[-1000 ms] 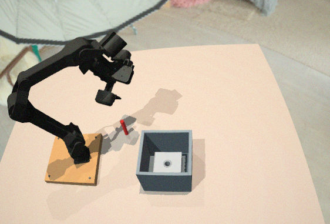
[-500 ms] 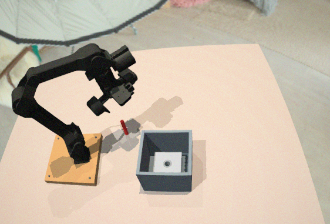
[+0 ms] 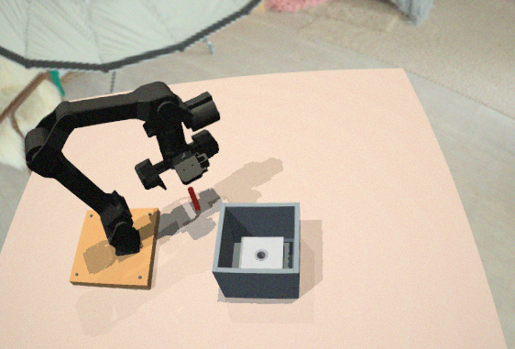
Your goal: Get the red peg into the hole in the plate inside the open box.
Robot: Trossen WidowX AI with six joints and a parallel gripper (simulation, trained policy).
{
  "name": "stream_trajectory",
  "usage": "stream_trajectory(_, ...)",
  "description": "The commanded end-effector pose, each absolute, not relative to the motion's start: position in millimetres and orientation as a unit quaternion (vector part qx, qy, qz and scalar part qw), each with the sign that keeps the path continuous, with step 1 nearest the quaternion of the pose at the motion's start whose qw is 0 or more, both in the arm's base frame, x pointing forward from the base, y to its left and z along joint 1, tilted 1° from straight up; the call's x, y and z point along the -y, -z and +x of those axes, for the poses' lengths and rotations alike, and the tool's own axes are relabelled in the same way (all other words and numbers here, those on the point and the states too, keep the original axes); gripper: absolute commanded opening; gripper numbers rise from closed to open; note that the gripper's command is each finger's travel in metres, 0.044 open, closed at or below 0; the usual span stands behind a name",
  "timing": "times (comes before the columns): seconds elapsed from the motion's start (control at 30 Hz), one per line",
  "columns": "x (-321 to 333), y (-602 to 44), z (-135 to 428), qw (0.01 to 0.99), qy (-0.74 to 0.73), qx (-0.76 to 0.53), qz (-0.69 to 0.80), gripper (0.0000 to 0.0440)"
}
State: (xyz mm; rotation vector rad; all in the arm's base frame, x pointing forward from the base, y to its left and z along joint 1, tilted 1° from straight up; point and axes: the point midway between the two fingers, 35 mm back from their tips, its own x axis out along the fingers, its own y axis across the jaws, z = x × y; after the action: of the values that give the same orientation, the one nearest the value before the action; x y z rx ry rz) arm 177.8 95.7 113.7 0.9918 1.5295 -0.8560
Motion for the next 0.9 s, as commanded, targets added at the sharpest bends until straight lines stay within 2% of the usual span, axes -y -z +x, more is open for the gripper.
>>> stream_trajectory(0.0, -92.5, -101.1, 175.9, 0.524, 0.38, -0.638, 0.417, 0.044)
stream_trajectory(0.37, -85.5, -65.3, 175.3, 0.508, 0.419, -0.617, 0.43, 0.0439)
stream_trajectory(0.47, -84.1, -58.1, 175.8, 0.507, 0.426, -0.612, 0.433, 0.0421)
stream_trajectory(0.57, -84.2, -52.2, 178.0, 0.508, 0.427, -0.608, 0.435, 0.0365)
stream_trajectory(0.87, -84.9, -44.1, 186.3, 0.51, 0.425, -0.608, 0.435, 0.0145)
